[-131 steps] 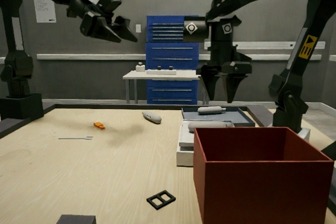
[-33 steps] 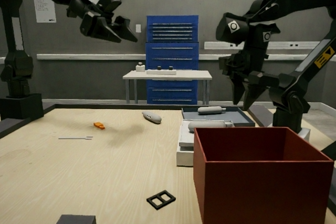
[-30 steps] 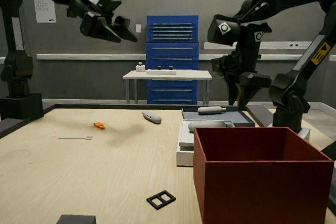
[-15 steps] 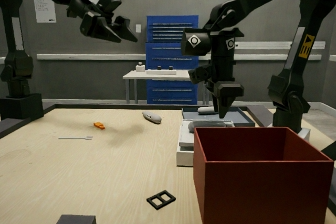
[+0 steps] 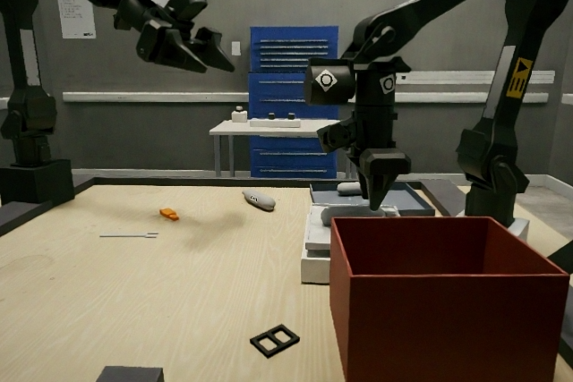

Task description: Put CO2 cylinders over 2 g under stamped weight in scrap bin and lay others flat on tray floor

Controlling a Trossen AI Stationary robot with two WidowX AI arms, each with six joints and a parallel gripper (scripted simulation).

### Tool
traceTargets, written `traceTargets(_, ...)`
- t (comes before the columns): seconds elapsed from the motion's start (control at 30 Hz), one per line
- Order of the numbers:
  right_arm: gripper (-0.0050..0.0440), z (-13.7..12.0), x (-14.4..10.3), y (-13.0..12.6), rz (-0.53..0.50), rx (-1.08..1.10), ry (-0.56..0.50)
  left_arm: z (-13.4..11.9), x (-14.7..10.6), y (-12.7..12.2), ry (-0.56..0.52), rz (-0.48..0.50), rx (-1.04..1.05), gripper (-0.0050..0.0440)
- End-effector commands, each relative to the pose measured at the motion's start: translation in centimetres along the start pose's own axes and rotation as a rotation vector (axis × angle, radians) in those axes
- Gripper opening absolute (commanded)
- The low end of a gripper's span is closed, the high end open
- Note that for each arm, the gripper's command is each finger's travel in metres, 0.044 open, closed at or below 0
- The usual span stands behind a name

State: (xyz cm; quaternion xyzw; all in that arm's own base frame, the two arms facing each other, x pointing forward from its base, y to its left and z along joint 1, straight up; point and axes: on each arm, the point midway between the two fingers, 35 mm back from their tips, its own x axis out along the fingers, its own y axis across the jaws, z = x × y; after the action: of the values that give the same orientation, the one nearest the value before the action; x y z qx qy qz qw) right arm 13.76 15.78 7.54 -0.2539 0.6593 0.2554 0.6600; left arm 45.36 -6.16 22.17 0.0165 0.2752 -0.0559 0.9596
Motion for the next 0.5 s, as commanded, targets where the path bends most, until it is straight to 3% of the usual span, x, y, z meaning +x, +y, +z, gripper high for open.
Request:
traceTargets(0.0, 0.0249, 0.0, 0.6, 0.0, -0.003, 0.002, -0.001, 0.9, -0.5, 0.0, -0.026, 0.0, -0.002, 0.044)
traceTargets(0.47, 0.0249, 0.0, 2.3, 0.0, -0.004, 0.002, -0.001, 0.9, -0.5, 0.0, -0.026, 0.0, -0.002, 0.044)
